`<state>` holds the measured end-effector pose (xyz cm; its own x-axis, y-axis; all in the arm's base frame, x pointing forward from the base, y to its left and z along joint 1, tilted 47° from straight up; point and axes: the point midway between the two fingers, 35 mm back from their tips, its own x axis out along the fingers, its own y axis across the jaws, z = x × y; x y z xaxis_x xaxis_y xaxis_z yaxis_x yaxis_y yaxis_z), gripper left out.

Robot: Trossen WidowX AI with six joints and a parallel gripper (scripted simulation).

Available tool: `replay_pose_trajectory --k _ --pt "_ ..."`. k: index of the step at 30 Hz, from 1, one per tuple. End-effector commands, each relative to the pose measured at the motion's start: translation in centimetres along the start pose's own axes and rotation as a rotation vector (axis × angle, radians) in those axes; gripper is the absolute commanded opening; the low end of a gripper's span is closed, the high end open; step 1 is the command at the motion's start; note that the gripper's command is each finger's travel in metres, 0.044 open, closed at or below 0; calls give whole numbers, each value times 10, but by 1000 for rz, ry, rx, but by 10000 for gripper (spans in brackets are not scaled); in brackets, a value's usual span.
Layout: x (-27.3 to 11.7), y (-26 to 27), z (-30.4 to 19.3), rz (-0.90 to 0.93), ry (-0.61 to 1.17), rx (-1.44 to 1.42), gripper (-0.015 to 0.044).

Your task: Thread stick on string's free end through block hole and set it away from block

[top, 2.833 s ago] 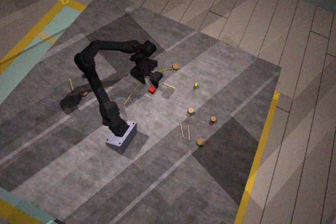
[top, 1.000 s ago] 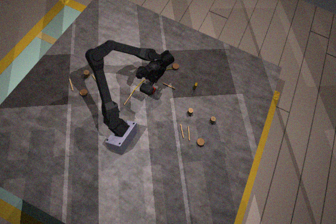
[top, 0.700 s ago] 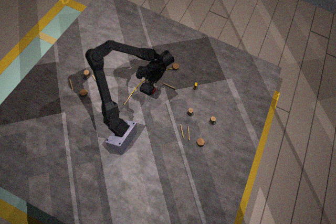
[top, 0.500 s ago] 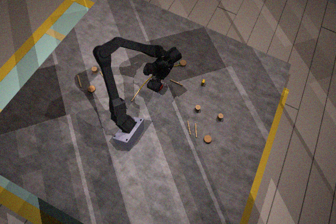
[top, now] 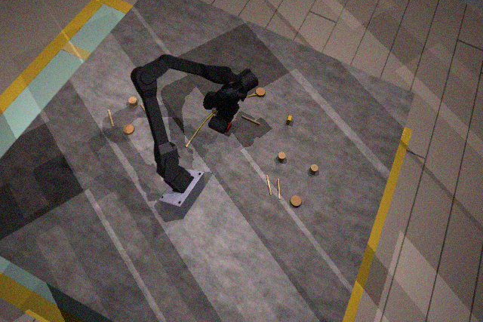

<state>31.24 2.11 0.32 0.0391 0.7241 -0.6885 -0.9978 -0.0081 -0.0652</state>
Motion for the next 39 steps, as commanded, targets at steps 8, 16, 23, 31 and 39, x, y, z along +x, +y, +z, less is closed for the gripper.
replay_pose_trajectory --k 8,16,23,31,39 --pt "0 0 0 0 0 0 0" --pt "0 0 0 0 0 0 53" --pt "0 0 0 0 0 0 236" --pt "0 0 0 0 0 0 80" --pt "0 0 0 0 0 0 0"
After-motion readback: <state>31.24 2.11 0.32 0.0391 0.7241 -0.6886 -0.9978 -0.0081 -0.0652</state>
